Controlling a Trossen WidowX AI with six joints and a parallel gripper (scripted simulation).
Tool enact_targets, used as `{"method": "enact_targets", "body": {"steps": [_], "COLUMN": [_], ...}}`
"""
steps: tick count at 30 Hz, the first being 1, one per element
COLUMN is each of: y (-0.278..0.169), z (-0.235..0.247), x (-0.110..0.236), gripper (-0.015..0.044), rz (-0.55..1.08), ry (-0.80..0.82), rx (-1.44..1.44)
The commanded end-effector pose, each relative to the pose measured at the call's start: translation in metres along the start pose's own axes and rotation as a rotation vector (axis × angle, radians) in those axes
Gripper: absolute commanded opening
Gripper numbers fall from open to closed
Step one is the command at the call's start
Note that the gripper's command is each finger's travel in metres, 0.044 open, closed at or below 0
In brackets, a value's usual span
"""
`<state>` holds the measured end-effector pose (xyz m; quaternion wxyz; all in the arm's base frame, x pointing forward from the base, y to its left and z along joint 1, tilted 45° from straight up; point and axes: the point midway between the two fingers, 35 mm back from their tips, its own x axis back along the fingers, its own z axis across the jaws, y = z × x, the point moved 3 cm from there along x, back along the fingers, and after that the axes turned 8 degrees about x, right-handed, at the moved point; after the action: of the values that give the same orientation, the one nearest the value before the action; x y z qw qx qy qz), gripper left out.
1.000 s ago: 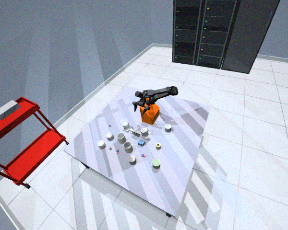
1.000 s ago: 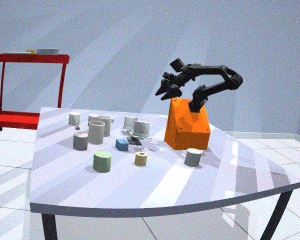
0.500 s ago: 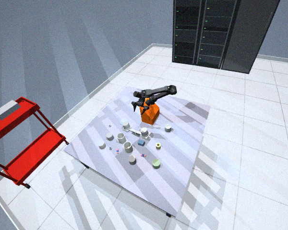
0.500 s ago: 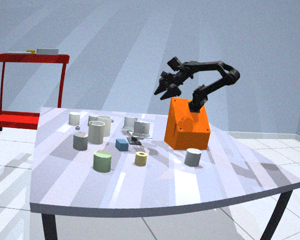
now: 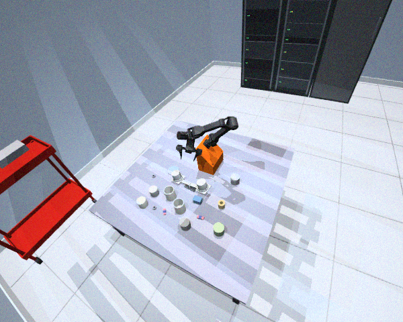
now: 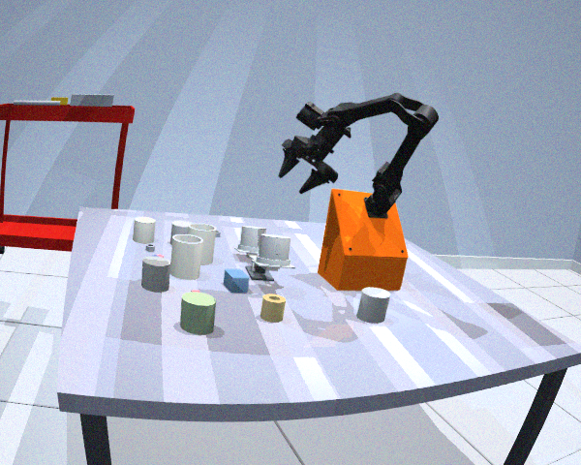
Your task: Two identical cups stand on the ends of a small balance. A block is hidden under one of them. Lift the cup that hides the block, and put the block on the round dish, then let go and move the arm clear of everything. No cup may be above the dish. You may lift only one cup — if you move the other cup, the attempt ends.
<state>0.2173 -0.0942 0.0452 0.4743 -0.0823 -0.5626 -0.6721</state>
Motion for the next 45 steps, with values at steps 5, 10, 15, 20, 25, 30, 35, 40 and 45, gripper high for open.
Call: {"method": "enact_targets", "body": {"steps": [5,10,15,20,25,30,35,40,45], "y": [0.000,-0.002,-0.008,-0.016,-0.027,-0.041,-0.046,-0.046,-0.052], "z": [-0.028,-0.044,-0.058,-0.071,-0.082,-0.091,-0.094,-0.094,-0.089], "x": [-0.023,-0.040,-0.059,-0.081,-0.104,-0.128,-0.136,-0.136,-0.149], "gripper": [0.0440,0.0440,0.0440,0.0440,0.0440,0.0440,0.0440,0.0440,0.0440], "rz": [0.091,0.132,0.165,0.189,0.204,0.209,0.208,0.208,0.207], "ry": [0.089,0.152,0.223,0.301,0.387,0.480,0.508,0.508,0.509], "rx": [0.253,0.401,0.548,0.696,0.843,0.988,1.031,1.031,1.030]}}
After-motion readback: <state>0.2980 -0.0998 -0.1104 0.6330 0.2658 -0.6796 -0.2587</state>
